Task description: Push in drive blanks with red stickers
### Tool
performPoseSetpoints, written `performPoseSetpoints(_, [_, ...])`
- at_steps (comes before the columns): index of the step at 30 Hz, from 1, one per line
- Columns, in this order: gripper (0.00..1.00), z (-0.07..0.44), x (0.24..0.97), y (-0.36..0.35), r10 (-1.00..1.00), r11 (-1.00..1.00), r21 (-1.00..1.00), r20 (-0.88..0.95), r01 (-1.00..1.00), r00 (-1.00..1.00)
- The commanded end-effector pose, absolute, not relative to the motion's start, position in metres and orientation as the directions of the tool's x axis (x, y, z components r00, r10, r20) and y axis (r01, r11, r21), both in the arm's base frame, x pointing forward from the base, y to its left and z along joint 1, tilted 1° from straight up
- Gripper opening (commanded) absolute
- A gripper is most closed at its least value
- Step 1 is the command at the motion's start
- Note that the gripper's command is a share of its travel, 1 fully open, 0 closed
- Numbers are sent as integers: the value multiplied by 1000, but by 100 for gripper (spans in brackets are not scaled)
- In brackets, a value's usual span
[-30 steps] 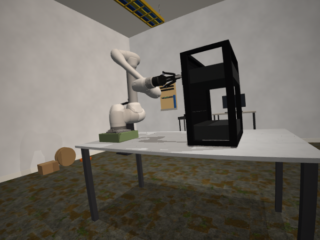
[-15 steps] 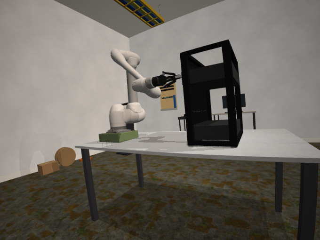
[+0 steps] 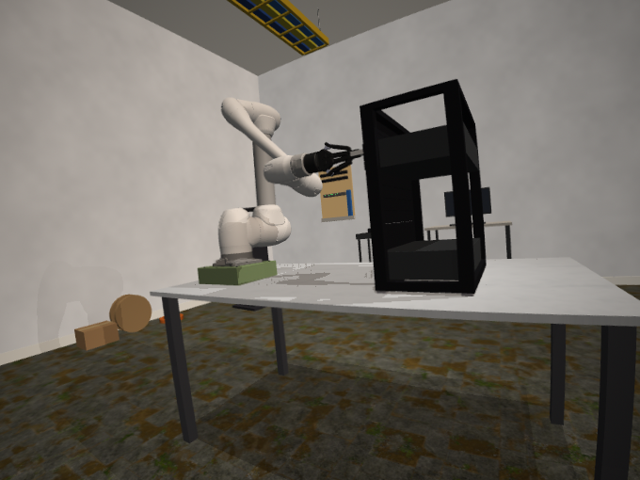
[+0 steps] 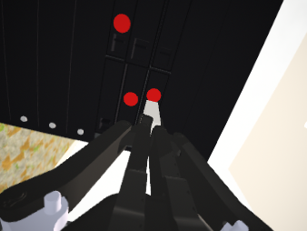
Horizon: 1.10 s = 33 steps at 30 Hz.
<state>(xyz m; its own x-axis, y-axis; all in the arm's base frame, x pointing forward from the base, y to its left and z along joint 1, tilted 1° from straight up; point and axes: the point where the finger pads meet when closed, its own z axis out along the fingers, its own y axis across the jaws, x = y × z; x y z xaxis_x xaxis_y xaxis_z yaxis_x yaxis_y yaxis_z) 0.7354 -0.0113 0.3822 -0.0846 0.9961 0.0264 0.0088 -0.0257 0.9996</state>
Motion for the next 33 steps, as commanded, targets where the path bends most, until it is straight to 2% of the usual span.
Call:
performPoseSetpoints(1, [0,382,738,-12,996,-23,1000,24,10,-82])
performPoseSetpoints(9, [0,382,730,-12,996,-23,1000,24,10,-82])
performPoseSetpoints(22, [0,383,663,-18,996,-23,1000,24,10,-82])
performPoseSetpoints(33, [0,383,656,-19,996,-23,1000,24,10,-82])
